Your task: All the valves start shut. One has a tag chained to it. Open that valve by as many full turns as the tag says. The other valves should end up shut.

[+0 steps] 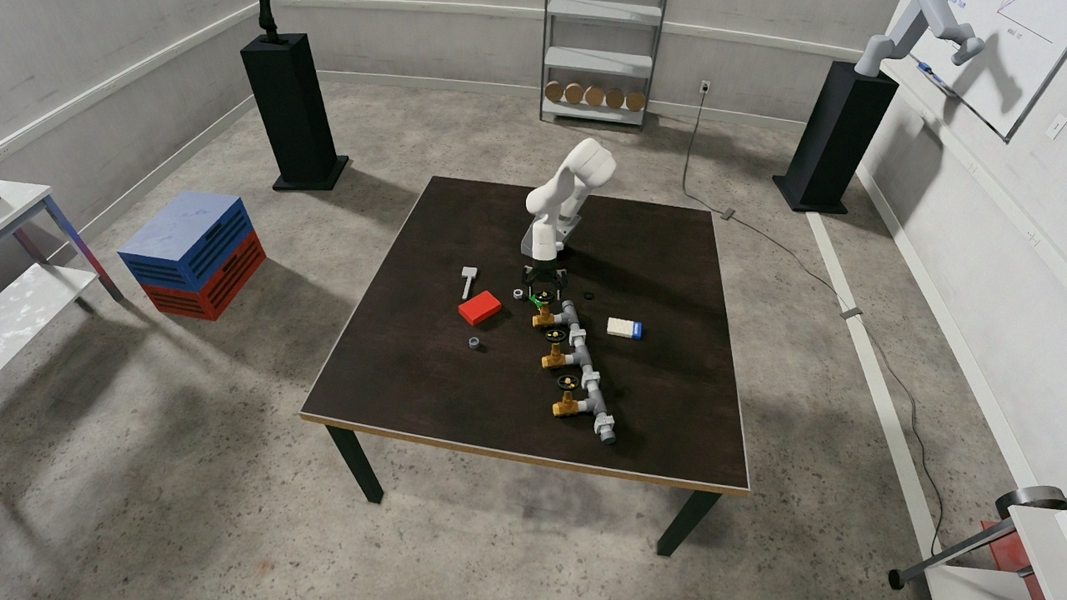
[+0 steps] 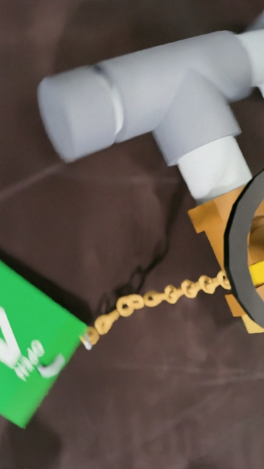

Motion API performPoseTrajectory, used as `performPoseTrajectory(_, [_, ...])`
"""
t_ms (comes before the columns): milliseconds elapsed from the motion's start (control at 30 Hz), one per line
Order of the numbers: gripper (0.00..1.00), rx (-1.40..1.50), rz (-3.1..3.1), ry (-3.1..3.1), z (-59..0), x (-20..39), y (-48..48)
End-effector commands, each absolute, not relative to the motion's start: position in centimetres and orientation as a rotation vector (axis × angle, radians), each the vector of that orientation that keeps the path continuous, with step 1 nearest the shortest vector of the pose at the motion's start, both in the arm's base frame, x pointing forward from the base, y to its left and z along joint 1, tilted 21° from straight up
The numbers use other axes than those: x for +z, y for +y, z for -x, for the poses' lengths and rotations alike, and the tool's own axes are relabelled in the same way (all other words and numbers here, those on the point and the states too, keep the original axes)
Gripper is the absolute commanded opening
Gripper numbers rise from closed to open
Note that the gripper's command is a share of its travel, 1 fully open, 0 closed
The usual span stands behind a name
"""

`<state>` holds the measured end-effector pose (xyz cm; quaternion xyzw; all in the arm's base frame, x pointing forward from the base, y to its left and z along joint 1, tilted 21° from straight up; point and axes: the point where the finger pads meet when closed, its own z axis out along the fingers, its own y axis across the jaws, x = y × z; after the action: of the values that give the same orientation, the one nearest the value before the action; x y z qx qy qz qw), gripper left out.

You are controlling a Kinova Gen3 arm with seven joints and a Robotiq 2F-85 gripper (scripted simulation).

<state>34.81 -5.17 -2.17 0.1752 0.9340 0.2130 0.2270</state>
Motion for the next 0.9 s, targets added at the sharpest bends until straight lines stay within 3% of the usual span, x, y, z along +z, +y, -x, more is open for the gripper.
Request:
performPoseTrajectory(0, [1.00, 0.637, -0.654, 2.571, -34.84, -2.13, -5.21])
performPoseTrajectory(867, [1.00, 0.866, -1.744, 2.218, -34.84, -2.13, -5.21])
